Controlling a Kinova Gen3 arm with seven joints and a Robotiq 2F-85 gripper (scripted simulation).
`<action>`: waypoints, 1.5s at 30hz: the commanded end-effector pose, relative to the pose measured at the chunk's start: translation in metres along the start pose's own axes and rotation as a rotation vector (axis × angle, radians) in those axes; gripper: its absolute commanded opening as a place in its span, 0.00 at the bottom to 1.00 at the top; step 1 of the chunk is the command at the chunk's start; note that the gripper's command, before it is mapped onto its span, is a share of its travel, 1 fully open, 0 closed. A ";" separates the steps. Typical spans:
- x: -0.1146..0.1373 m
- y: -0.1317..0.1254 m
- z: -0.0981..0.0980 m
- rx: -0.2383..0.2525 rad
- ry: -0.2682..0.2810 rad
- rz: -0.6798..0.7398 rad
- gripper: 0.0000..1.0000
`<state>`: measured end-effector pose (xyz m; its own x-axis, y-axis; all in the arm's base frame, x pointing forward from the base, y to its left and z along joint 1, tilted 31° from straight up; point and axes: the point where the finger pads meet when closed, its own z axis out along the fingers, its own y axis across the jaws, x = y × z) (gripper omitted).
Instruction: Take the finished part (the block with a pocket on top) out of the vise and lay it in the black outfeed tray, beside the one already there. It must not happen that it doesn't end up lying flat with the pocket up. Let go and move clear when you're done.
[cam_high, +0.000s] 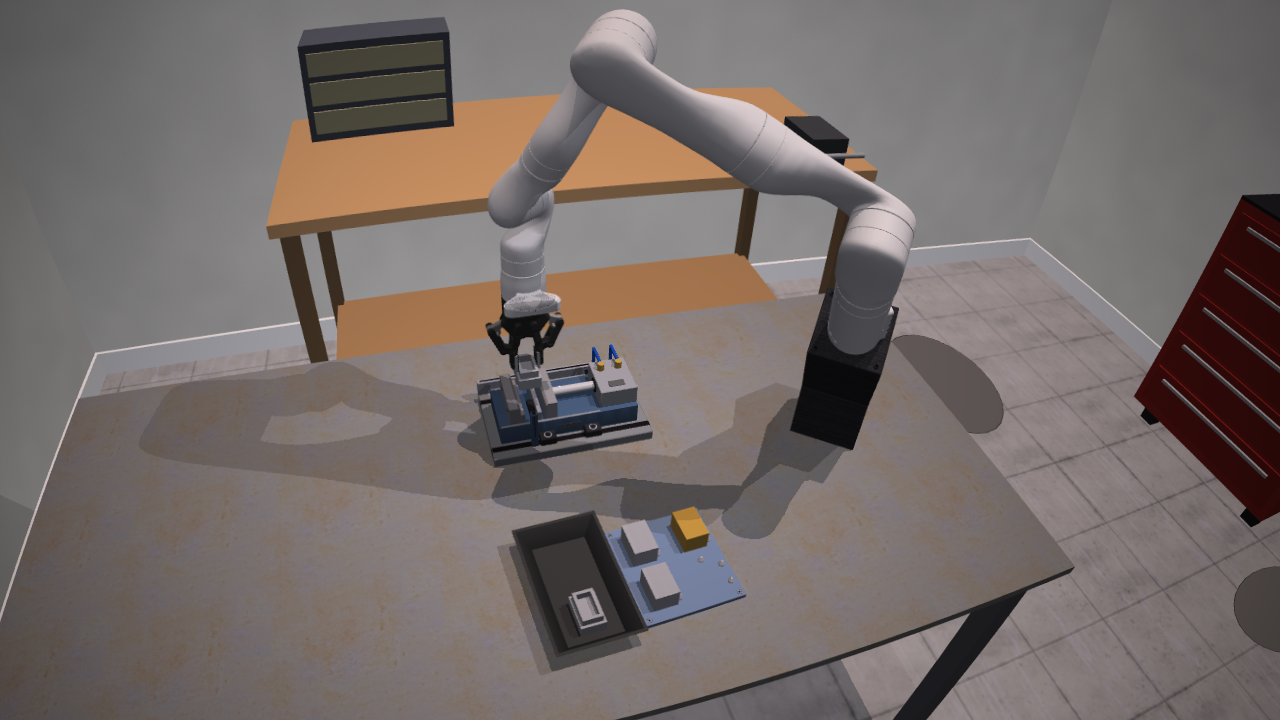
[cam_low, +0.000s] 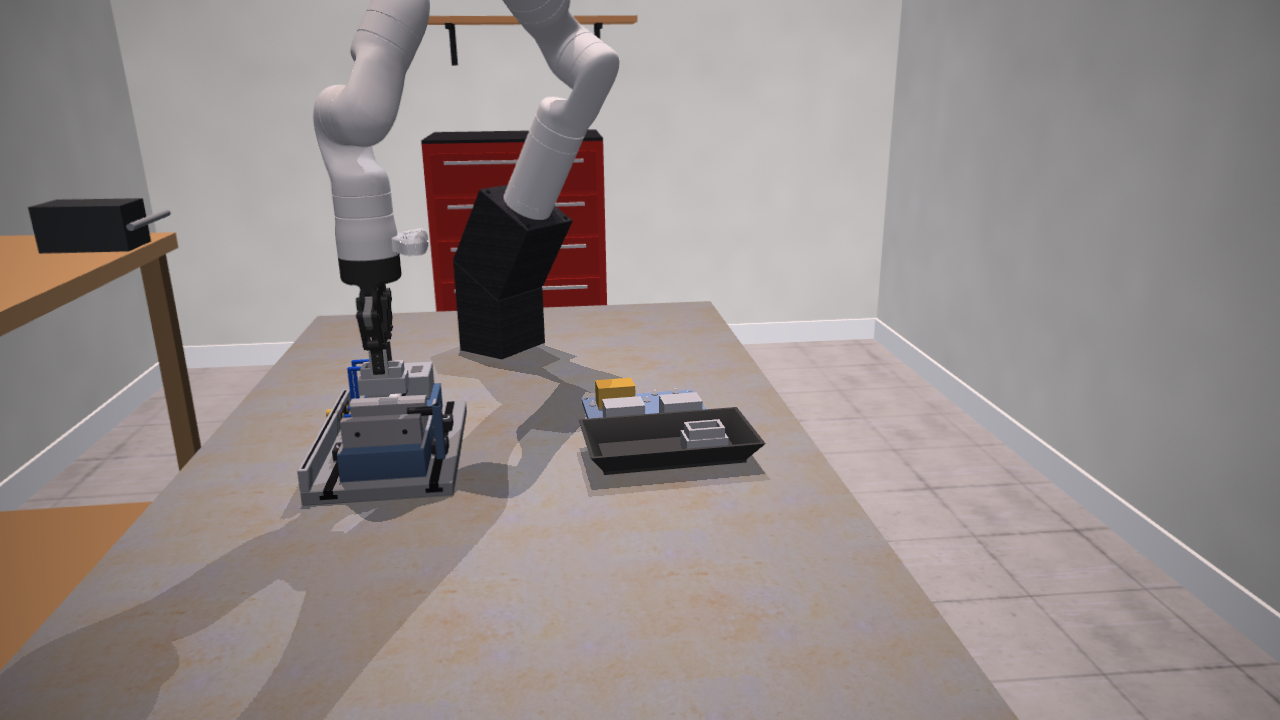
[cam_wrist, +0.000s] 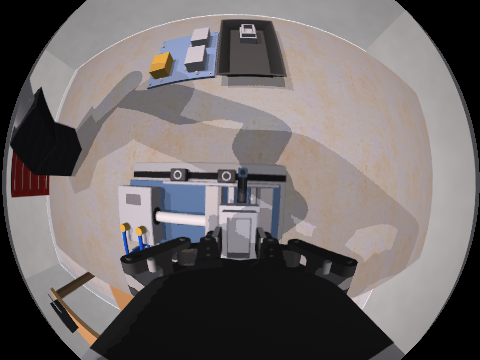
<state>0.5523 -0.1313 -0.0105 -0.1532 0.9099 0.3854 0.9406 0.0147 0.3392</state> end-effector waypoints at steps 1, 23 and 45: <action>0.011 0.005 0.000 0.000 -0.003 0.004 0.00; 0.165 0.037 0.008 0.010 -0.016 -0.022 0.00; 0.311 0.022 0.002 0.002 -0.004 -0.045 0.00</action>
<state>0.5299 0.1368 0.1051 -0.1870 0.9107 0.3683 0.9368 0.0525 0.3459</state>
